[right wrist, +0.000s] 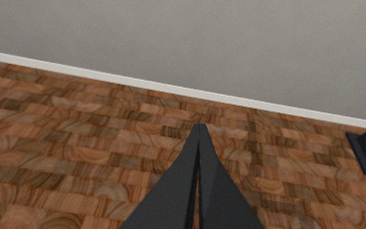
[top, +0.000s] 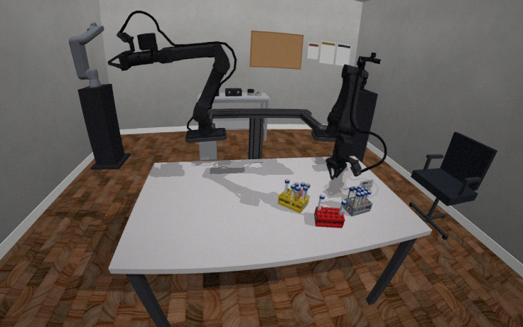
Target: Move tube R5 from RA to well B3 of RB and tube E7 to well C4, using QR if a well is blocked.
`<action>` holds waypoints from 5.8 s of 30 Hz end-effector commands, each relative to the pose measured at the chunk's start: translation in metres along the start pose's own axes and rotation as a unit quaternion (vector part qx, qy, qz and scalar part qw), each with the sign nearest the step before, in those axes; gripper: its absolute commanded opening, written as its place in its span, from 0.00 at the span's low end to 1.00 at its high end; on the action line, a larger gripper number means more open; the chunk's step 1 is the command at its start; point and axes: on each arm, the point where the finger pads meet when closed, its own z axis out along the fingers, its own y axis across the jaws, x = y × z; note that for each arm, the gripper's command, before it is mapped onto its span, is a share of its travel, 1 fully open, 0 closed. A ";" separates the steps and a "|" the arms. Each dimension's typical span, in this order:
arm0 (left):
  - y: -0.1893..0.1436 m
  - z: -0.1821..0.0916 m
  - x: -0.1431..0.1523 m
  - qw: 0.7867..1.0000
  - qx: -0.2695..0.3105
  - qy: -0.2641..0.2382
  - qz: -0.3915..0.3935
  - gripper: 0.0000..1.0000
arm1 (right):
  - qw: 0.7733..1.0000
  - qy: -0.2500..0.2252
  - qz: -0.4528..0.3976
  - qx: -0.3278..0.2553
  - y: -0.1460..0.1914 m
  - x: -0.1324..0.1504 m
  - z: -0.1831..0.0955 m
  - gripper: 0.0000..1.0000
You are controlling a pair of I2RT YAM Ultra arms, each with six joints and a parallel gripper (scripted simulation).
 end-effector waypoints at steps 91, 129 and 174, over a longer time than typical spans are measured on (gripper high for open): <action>-0.021 0.063 -0.090 1.000 -0.002 0.001 -0.026 0.30 | 1.000 -0.025 0.004 0.011 -0.008 -0.025 -0.012 0.00; -0.034 0.063 -0.108 0.999 0.013 -0.017 -0.028 0.30 | 1.000 -0.025 0.004 0.011 -0.008 -0.025 -0.012 0.00; -0.034 0.063 -0.110 0.999 0.011 -0.023 -0.029 0.00 | 1.000 -0.025 0.004 0.011 -0.008 -0.025 -0.012 0.00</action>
